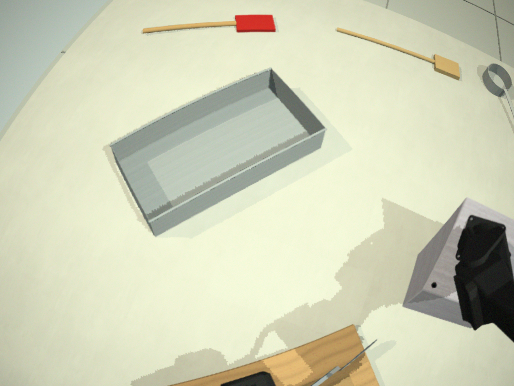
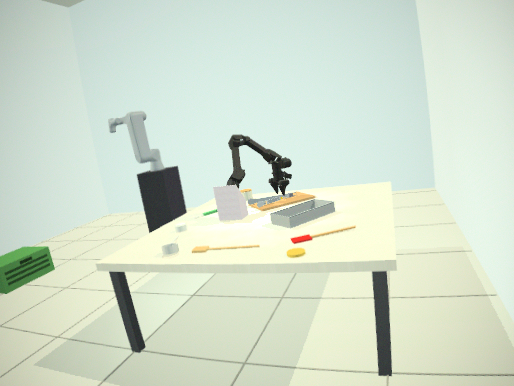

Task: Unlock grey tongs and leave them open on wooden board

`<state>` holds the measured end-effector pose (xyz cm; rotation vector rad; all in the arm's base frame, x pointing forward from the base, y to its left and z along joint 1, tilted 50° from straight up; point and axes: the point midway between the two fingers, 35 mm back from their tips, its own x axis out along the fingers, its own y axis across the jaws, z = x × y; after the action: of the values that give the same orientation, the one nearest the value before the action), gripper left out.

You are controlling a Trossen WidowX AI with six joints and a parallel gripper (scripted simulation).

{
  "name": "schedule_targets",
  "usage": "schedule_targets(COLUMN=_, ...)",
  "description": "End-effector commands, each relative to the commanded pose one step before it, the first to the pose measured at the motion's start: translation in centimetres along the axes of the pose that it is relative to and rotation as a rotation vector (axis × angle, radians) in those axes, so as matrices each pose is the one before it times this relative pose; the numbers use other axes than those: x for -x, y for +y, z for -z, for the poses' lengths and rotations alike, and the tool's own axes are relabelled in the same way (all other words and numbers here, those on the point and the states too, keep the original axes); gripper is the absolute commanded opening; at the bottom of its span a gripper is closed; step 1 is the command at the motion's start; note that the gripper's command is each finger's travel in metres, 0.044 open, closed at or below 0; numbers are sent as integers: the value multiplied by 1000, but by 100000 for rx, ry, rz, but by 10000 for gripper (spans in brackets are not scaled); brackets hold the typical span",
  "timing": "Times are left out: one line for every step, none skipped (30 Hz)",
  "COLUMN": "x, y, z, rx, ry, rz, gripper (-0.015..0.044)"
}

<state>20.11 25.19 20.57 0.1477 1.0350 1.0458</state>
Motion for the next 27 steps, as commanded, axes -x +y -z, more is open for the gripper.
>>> schedule_targets(x=413, y=129, z=-862, rx=145, ry=38, rz=33, gripper=440)
schedule_targets(x=283, y=60, z=-572, rx=41, ry=57, rz=97, gripper=440)
schedule_targets(x=345, y=66, z=-675, rx=46, ry=64, rz=110, gripper=440)
schedule_targets(x=403, y=67, z=-761, rx=47, ry=69, rz=119, gripper=440)
schedule_targets(x=460, y=-1, z=-841, rx=131, ry=-121, rz=312, gripper=440)
schedule_targets(x=466, y=36, z=-813, rx=-84, ry=-11, rz=145, gripper=440)
schedule_targets(x=460, y=43, z=-767, rx=34, ry=73, rz=92, gripper=440)
schedule_targets(x=466, y=33, z=-745, rx=27, ry=66, rz=83, gripper=440)
schedule_targets(x=471, y=24, z=-722, rx=21, ry=59, rz=73, gripper=440)
schedule_targets(x=476, y=14, z=-699, rx=14, ry=51, rz=64, gripper=440)
schedule_targets(x=480, y=5, z=-675, rx=8, ry=43, rz=55, gripper=440)
schedule_targets(x=483, y=-4, z=-651, rx=1, ry=34, rz=46, gripper=440)
schedule_targets(x=486, y=-12, z=-627, rx=-5, ry=26, rz=37, gripper=440)
schedule_targets(x=488, y=-20, z=-602, rx=-11, ry=17, rz=28, gripper=440)
schedule_targets(x=489, y=-28, z=-576, rx=-17, ry=8, rz=19, gripper=440)
schedule_targets(x=489, y=-35, z=-551, rx=-23, ry=-2, rz=11, gripper=440)
schedule_targets(x=489, y=-42, z=-525, rx=-29, ry=-11, rz=3, gripper=440)
schedule_targets(x=489, y=-49, z=-498, rx=-35, ry=-21, rz=-5, gripper=440)
schedule_targets(x=487, y=-56, z=-472, rx=-41, ry=-32, rz=-13, gripper=440)
schedule_targets(x=490, y=-81, z=-449, rx=-149, ry=-53, rz=42, gripper=440)
schedule_targets(x=482, y=-63, z=-418, rx=-28, ry=-50, rz=-43, gripper=440)
schedule_targets(x=478, y=-69, z=-391, rx=-34, ry=-61, rz=-50, gripper=440)
schedule_targets(x=474, y=-74, z=-363, rx=-39, ry=-73, rz=-57, gripper=440)
schedule_targets(x=378, y=-63, z=-273, rx=-35, ry=-67, rz=-51, gripper=440)
schedule_targets(x=227, y=-40, z=-157, rx=-23, ry=-44, rz=-33, gripper=440)
schedule_targets(x=76, y=-13, z=-51, rx=-8, ry=-15, rz=-11, gripper=440)
schedule_targets(x=0, y=0, z=0, rx=0, ry=0, rz=0, gripper=440)
